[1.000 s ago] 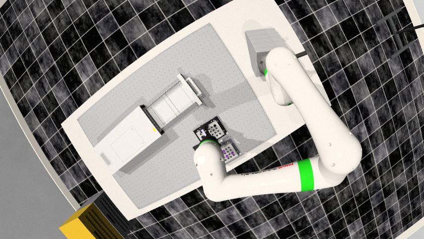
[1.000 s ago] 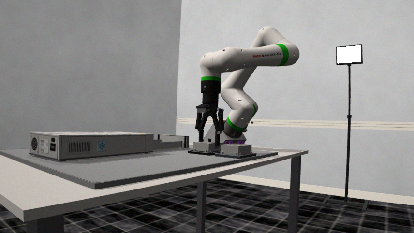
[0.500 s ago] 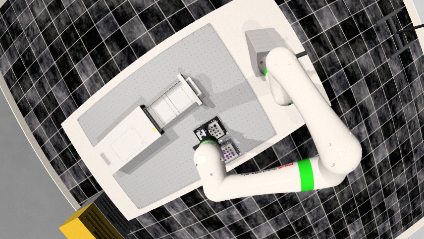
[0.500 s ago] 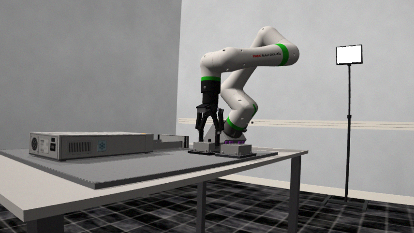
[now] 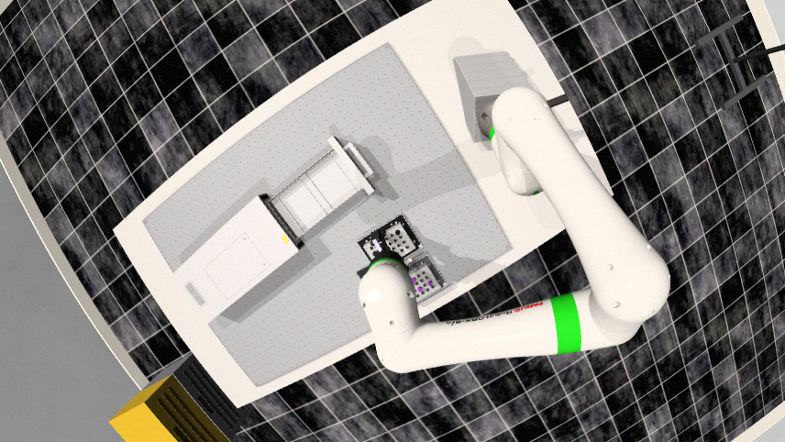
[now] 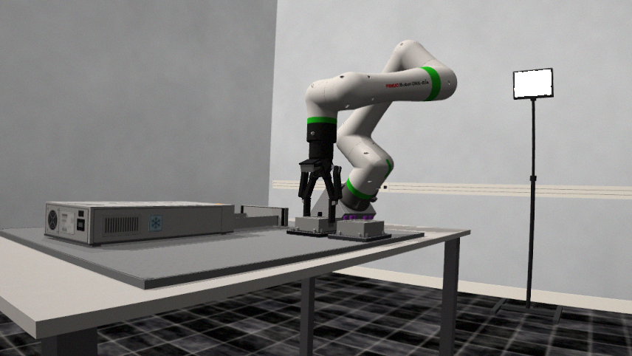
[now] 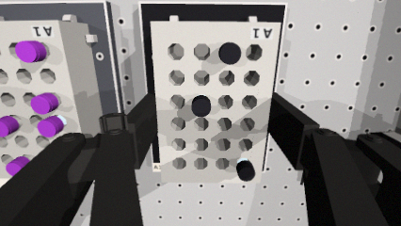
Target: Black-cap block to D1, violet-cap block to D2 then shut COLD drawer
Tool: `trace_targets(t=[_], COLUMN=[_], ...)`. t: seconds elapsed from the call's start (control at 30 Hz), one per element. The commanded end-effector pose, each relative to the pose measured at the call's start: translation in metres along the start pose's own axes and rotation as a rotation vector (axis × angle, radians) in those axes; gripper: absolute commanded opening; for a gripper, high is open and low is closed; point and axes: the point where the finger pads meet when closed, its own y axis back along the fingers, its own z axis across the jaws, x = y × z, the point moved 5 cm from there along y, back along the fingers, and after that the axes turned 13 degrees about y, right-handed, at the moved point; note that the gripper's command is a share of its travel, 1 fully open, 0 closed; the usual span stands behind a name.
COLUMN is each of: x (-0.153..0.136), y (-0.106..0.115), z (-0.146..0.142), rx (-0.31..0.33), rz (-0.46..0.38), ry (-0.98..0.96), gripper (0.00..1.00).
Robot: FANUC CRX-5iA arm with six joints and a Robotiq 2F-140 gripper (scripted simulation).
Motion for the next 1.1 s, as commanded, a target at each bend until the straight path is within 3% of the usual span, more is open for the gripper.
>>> trace_targets(t=[0.0,1.07], x=[0.0004,0.0004], y=[0.0007,0.0007], z=[0.0003,0.0003], rx=[-0.001,-0.001], rz=[0.001,0.001], ry=[0.001,0.001], gripper=[0.22,0.65])
